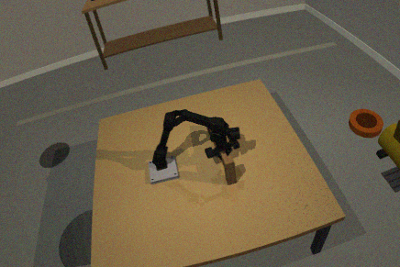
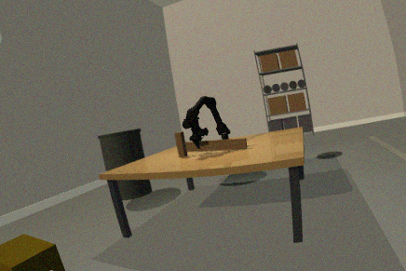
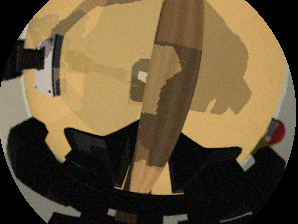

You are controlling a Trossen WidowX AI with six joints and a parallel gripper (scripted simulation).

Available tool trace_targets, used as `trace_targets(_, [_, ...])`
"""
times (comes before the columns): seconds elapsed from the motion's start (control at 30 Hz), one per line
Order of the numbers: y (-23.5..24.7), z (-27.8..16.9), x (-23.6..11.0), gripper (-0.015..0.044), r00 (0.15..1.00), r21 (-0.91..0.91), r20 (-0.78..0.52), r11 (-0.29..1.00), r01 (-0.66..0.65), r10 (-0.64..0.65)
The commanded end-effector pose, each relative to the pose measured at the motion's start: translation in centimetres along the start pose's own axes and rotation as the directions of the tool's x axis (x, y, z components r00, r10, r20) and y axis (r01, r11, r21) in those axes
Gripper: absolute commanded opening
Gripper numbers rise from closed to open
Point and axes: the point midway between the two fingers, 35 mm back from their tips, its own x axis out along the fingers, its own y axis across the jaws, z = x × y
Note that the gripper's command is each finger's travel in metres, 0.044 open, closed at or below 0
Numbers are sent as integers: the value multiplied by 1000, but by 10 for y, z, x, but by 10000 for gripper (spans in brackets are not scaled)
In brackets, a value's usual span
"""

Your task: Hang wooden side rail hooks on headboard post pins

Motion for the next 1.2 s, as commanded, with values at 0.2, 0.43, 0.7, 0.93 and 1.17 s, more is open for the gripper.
trace_targets(0.2, [-1, -3, -5, 0, 1000, -5, -8, 1000, 14, -14])
trace_targets(0.43, [0, -3, -4, 0, 1000, -5, -8, 1000, 14, -14])
trace_targets(0.7, [0, -4, -4, 0, 1000, -5, -8, 1000, 14, -14])
trace_targets(0.93, [-1, -5, -4, 0, 1000, -5, -8, 1000, 14, -14])
trace_targets(1.17, [-2, -6, -4, 0, 1000, -5, -8, 1000, 14, -14])
